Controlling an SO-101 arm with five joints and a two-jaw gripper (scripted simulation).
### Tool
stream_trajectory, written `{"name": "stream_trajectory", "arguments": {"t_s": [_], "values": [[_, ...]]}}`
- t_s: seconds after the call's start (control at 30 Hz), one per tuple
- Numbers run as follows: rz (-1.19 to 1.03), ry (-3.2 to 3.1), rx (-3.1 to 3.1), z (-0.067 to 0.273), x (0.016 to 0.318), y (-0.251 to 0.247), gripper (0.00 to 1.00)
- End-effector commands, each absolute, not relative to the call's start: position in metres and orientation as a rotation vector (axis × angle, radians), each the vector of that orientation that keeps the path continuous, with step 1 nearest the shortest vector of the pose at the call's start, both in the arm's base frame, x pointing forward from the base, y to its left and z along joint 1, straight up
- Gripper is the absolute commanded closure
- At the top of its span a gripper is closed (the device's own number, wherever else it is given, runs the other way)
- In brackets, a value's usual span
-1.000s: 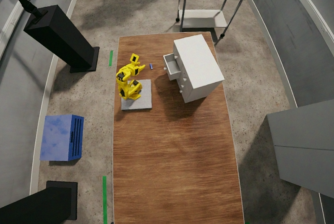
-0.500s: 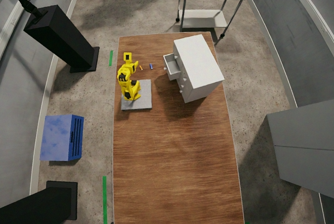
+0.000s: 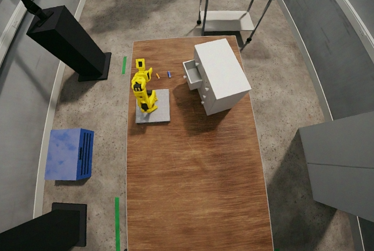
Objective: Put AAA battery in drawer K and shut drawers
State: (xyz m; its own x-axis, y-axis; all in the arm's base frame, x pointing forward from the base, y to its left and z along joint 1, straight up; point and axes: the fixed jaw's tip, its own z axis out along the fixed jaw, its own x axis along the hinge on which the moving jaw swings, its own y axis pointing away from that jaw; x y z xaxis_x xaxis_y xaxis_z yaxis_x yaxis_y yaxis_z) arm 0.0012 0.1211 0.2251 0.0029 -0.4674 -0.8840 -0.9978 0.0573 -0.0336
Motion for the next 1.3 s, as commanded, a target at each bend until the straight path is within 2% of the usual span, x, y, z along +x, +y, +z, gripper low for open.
{"name": "stream_trajectory", "arguments": {"t_s": [0.0, 0.2, 0.43, 0.7, 0.77, 1.27], "values": [[0.884, 1.574, -1.523, 0.225, 0.000, 0.122, 0.81], [0.884, 1.574, -1.523, 0.225, 0.000, 0.122, 0.81], [0.705, 1.636, -1.732, 0.207, 0.002, 0.158, 0.81], [0.501, 1.684, -1.977, 0.172, 0.005, 0.195, 0.81], [0.501, 1.684, -1.977, 0.172, 0.005, 0.195, 0.81], [0.130, 1.713, -2.457, 0.069, 0.008, 0.229, 0.81]]}}
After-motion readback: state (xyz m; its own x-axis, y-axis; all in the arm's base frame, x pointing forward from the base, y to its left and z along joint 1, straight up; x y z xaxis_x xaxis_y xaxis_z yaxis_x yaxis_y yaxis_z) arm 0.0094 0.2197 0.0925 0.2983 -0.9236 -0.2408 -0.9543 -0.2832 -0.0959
